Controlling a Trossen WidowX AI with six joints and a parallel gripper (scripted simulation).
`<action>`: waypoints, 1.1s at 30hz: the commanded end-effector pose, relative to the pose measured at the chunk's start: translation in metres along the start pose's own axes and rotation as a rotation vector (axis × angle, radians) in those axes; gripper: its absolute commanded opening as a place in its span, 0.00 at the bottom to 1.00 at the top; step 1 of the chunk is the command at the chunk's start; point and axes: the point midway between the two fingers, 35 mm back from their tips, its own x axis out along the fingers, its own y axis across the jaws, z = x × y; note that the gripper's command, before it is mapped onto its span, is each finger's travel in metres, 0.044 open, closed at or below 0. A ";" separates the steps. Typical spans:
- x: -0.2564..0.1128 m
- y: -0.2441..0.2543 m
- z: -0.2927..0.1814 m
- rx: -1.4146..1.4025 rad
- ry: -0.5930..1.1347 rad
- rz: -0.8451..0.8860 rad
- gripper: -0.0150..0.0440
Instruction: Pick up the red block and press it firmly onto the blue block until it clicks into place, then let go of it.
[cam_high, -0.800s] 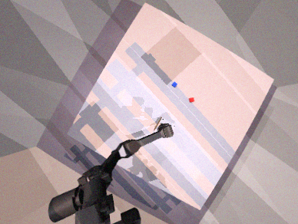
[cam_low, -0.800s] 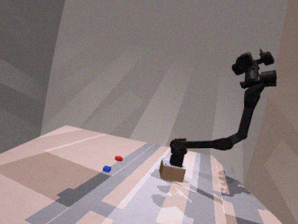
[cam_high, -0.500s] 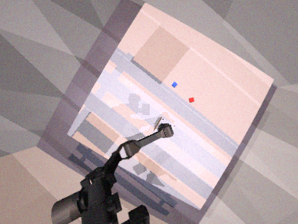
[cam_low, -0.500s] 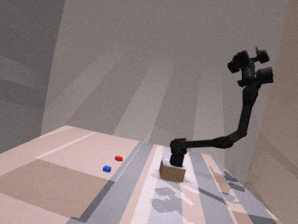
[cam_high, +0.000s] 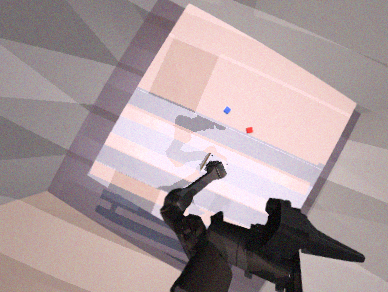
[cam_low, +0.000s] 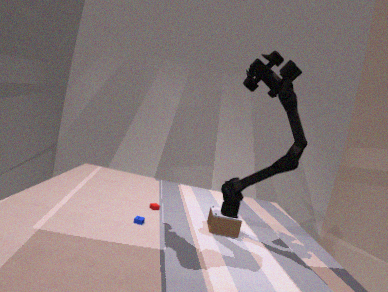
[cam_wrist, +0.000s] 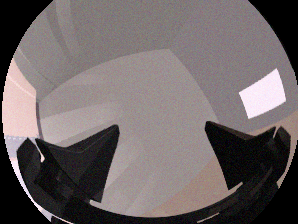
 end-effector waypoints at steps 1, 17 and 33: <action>0.032 0.052 0.020 0.007 -0.046 0.145 1.00; 0.081 0.259 0.085 0.023 -0.152 0.691 1.00; -0.012 0.508 0.128 -0.073 -0.151 1.471 1.00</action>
